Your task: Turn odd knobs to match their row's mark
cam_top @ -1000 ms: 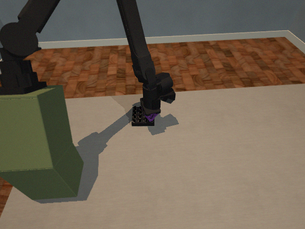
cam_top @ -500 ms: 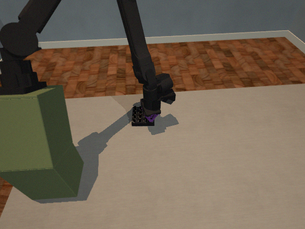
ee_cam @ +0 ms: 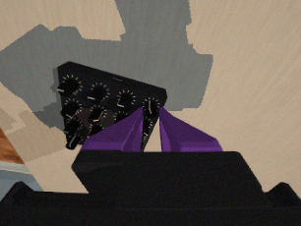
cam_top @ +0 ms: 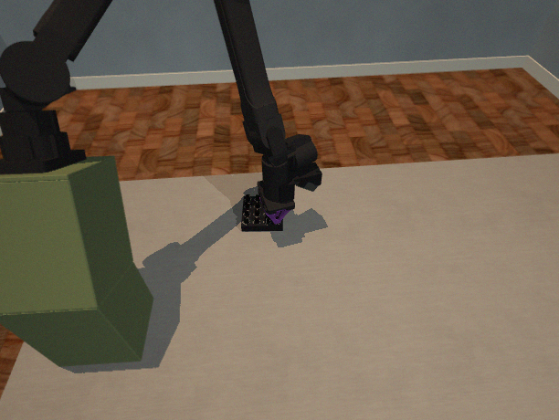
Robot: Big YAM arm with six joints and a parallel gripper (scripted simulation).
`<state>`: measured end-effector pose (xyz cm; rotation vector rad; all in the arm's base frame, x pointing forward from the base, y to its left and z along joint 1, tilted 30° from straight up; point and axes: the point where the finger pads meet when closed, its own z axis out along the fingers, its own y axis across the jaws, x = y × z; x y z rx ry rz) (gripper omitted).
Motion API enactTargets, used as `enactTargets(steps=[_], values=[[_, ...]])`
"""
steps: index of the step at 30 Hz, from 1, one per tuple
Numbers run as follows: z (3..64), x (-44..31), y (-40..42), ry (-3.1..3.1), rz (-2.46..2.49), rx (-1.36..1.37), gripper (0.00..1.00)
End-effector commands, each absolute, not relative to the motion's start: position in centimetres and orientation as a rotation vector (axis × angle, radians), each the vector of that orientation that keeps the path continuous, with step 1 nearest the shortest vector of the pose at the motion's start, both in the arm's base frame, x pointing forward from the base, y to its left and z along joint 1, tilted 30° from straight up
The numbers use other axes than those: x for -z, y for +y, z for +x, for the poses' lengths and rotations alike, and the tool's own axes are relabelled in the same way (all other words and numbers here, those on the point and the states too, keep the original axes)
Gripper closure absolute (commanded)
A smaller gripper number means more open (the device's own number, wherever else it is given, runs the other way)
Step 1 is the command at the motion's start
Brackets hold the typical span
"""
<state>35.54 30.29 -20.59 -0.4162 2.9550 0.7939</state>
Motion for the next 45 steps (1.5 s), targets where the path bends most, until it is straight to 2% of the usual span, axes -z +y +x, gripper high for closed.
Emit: enactTargets(steps=[1, 18, 19, 45], values=[[36.18, 20.0, 30.71, 2.935, -0.406, -0.799, 0.82], [36.18, 20.0, 30.71, 2.935, -0.406, -0.799, 0.82], [36.18, 20.0, 30.71, 2.935, -0.406, -0.799, 0.92], [36.21, 20.0, 30.68, 2.935, -0.405, -0.799, 0.92]])
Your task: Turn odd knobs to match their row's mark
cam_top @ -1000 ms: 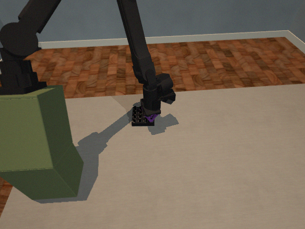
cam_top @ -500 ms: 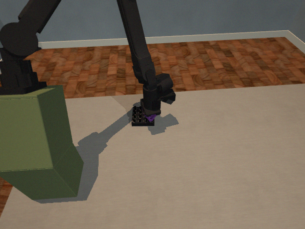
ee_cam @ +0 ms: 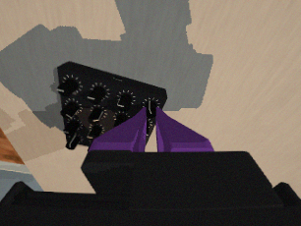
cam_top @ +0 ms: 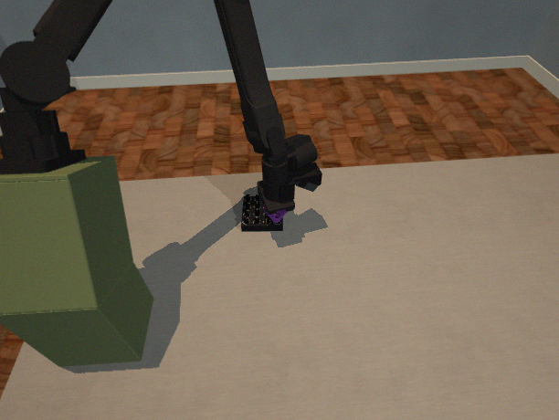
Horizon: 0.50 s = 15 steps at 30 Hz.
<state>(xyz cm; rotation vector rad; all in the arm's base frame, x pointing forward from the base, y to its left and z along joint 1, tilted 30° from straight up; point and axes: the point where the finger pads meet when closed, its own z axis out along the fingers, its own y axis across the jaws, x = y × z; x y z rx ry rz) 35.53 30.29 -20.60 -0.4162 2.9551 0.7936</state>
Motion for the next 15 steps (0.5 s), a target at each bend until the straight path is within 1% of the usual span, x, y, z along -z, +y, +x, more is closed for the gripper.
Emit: enactTargets(steps=[1, 15], values=[[36.21, 20.0, 30.68, 2.935, -0.405, -0.799, 0.92], [36.21, 20.0, 30.69, 2.911, -0.48, -0.792, 0.92]])
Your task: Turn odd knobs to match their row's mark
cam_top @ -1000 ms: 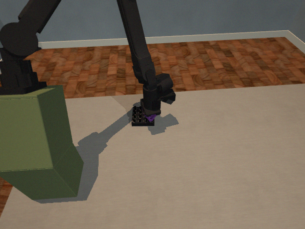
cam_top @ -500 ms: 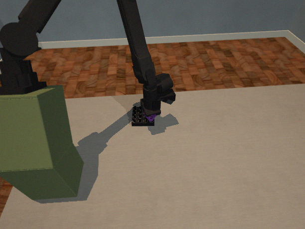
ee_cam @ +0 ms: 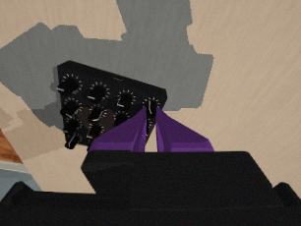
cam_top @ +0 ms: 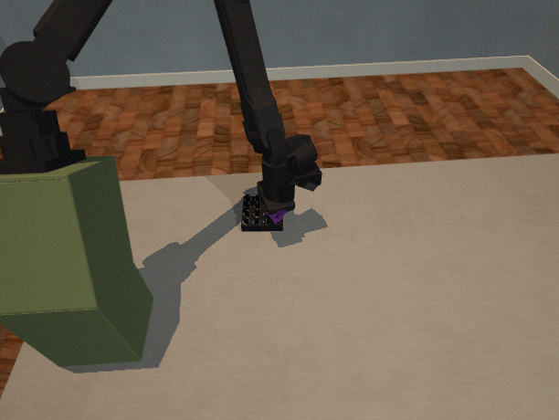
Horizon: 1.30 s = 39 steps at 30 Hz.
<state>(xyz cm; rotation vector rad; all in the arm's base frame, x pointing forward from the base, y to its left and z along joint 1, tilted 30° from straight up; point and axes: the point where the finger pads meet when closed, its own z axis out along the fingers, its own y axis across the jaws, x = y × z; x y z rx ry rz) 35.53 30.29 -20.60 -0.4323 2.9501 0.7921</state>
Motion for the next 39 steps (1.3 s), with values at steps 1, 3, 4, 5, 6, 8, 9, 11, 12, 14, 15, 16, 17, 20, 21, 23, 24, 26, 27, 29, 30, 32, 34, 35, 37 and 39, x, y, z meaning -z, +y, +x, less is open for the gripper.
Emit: enactTargets(steps=[1, 3, 4, 5, 6, 8, 9, 11, 12, 14, 15, 16, 17, 20, 21, 23, 24, 26, 27, 29, 30, 32, 34, 35, 37, 39], values=[[36.21, 20.0, 30.69, 2.907, -0.492, -0.791, 0.92], [36.21, 19.99, 30.69, 2.897, -0.522, -0.789, 0.92], [36.2, 19.99, 30.69, 2.891, -0.539, -0.788, 0.92], [36.2, 19.99, 30.69, 2.884, -0.558, -0.786, 0.92], [36.2, 19.99, 30.7, 2.876, -0.578, -0.784, 0.92], [36.2, 19.99, 30.7, 2.868, -0.6, -0.782, 0.92], [36.2, 19.99, 30.7, 2.868, -0.6, -0.782, 0.92], [36.19, 19.98, 30.71, 2.849, -0.649, -0.778, 0.92], [36.19, 19.98, 30.71, 2.838, -0.676, -0.775, 0.92], [36.19, 19.98, 30.72, 2.815, -0.733, -0.77, 0.92], [36.18, 19.97, 30.73, 2.801, -0.763, -0.767, 0.92], [36.18, 19.97, 30.73, 2.787, -0.794, -0.763, 0.92], [36.18, 19.97, 30.73, 2.773, -0.826, -0.759, 0.92], [36.17, 19.97, 30.74, 2.724, -0.925, -0.747, 0.92], [36.17, 19.97, 30.74, 2.706, -0.959, -0.742, 0.92], [36.17, 19.96, 30.74, 2.673, -1.02, -0.734, 0.92], [36.17, 19.96, 30.74, 2.657, -1.049, -0.729, 0.92], [36.17, 19.96, 30.74, 2.657, -1.049, -0.729, 0.92], [36.18, 19.95, 30.76, 2.636, -1.083, -0.724, 0.92], [36.18, 19.95, 30.76, 2.596, -1.149, -0.713, 0.92], [36.18, 19.95, 30.76, 2.575, -1.182, -0.708, 0.92], [36.14, 19.97, 30.74, 2.537, -1.244, -0.697, 0.92], [36.12, 19.97, 30.73, 2.5, -1.299, -0.687, 0.92], [36.12, 19.97, 30.74, 2.481, -1.326, -0.682, 0.92], [36.12, 19.97, 30.74, 2.442, -1.379, -0.671, 0.92], [36.12, 19.97, 30.74, 2.403, -1.429, -0.661, 0.92]])
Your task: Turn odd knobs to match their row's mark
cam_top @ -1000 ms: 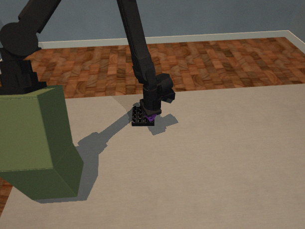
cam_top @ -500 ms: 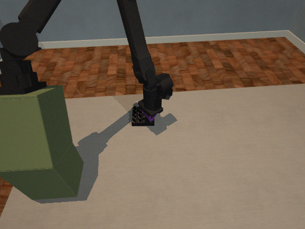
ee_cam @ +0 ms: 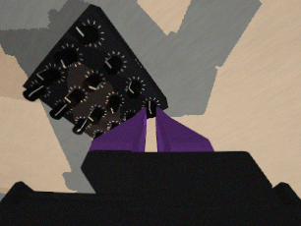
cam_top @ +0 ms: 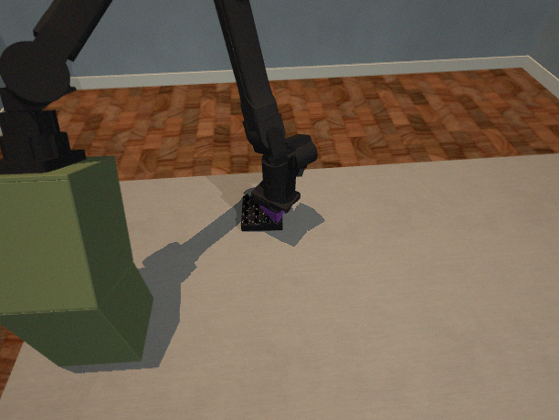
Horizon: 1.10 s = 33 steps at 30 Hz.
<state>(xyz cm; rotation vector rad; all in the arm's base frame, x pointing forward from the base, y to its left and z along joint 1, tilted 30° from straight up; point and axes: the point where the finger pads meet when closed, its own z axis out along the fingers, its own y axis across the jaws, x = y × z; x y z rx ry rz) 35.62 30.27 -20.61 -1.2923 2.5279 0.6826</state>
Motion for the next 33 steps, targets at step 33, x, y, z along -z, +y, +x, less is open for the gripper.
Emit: enactTargets(steps=[33], values=[[36.1, 19.98, 30.74, 2.212, -1.651, -0.609, 0.92]])
